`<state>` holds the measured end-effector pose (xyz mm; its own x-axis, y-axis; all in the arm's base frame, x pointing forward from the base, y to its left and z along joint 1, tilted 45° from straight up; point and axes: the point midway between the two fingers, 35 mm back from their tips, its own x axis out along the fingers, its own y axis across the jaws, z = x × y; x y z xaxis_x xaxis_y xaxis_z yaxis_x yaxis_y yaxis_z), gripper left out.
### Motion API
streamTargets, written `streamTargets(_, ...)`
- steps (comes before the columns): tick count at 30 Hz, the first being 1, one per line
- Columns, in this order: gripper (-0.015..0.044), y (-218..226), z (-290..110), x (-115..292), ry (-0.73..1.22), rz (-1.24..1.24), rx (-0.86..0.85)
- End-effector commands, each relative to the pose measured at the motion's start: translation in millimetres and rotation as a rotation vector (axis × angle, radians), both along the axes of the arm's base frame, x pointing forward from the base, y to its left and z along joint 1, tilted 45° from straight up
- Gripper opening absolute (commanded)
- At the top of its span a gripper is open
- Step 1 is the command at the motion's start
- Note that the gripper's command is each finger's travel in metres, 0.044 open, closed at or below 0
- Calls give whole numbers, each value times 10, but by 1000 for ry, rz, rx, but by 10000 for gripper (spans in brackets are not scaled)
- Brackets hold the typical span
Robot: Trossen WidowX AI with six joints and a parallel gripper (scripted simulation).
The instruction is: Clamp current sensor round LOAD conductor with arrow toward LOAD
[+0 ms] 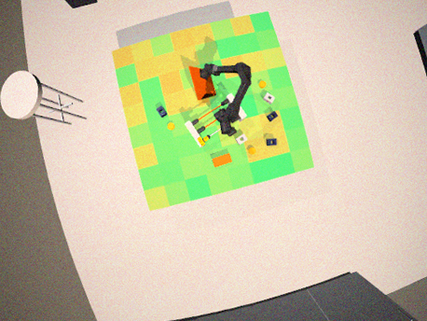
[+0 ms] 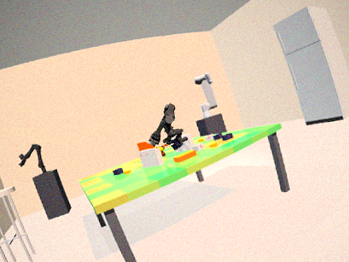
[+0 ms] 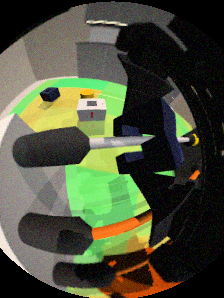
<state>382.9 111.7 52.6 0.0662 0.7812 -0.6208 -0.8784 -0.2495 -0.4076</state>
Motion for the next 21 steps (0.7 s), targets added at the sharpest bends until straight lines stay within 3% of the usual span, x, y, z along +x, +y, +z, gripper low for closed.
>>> streamTargets(1,0,-112,21,52,-15,-31,-10)
streamTargets(21,0,0,0,0,0,0,0)
